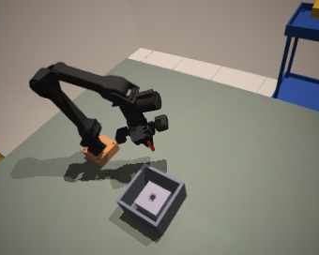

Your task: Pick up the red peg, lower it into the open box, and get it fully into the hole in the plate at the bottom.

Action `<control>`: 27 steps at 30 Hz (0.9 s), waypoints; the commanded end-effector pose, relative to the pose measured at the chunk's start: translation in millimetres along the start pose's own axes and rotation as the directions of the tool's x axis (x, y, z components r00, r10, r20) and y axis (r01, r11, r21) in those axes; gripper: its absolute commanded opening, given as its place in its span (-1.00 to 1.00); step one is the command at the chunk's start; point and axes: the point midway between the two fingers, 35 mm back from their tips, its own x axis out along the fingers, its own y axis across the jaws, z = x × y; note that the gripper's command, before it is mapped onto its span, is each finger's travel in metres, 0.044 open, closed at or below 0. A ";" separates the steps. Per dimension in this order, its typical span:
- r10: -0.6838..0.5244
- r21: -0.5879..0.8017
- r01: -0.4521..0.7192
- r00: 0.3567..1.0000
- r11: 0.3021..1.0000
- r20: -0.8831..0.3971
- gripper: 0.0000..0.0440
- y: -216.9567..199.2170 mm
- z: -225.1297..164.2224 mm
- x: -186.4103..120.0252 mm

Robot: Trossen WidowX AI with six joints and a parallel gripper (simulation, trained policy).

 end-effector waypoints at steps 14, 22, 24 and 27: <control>-0.001 0.083 -0.008 0.994 0.996 0.106 -1.00 6.5 76.2 -17.1; -0.017 0.136 -0.001 0.991 0.991 0.134 -1.00 1.3 107.9 -12.2; -0.021 0.148 0.000 0.990 0.989 0.139 -1.00 -0.1 115.1 -10.0; -0.026 0.166 0.002 0.989 0.986 0.144 -1.00 -2.2 125.5 -6.2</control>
